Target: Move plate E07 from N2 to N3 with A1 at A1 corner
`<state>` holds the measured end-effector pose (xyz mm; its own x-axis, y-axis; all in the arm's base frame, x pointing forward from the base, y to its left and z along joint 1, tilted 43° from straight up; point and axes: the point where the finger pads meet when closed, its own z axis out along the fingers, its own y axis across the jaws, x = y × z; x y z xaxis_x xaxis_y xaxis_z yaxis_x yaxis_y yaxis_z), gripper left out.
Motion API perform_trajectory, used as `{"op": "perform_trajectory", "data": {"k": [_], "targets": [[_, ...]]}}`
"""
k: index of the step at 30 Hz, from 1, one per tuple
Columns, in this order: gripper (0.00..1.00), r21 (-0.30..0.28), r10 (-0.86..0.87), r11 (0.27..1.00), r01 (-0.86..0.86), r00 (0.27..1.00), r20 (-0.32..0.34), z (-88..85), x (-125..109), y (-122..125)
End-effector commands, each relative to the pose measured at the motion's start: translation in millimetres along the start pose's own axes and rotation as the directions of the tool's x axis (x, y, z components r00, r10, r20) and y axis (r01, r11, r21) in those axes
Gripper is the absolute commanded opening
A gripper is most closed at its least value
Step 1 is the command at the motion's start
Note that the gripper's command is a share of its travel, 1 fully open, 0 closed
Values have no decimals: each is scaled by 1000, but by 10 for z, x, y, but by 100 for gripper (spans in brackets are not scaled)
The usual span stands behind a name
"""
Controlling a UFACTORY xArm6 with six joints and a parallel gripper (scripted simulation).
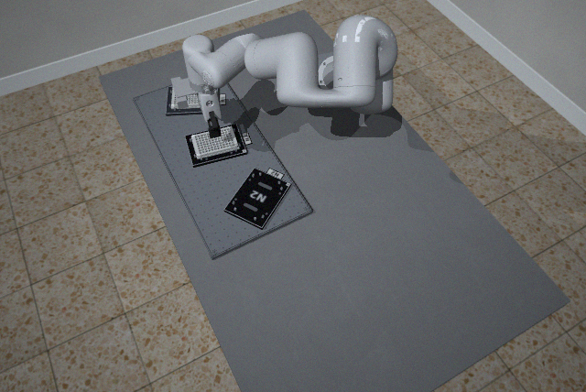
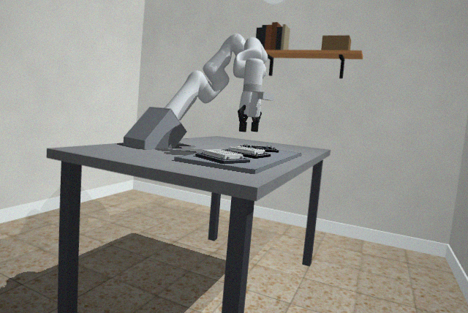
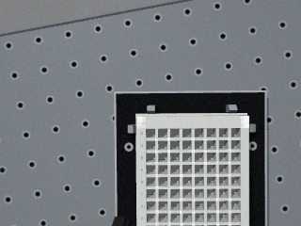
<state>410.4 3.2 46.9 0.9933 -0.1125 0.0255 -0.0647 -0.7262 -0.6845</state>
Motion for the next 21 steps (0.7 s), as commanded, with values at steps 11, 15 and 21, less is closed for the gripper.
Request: {"op": "perform_trajectory", "data": {"k": [11, 15, 21], "targets": [[100, -1, -1, 1000, 1, 1000, -3, -209, 13, 0], [100, -1, -1, 1000, 1, 1000, -3, -272, 13, 0], [100, -1, -1, 1000, 1, 1000, -3, -272, 13, 0]]}}
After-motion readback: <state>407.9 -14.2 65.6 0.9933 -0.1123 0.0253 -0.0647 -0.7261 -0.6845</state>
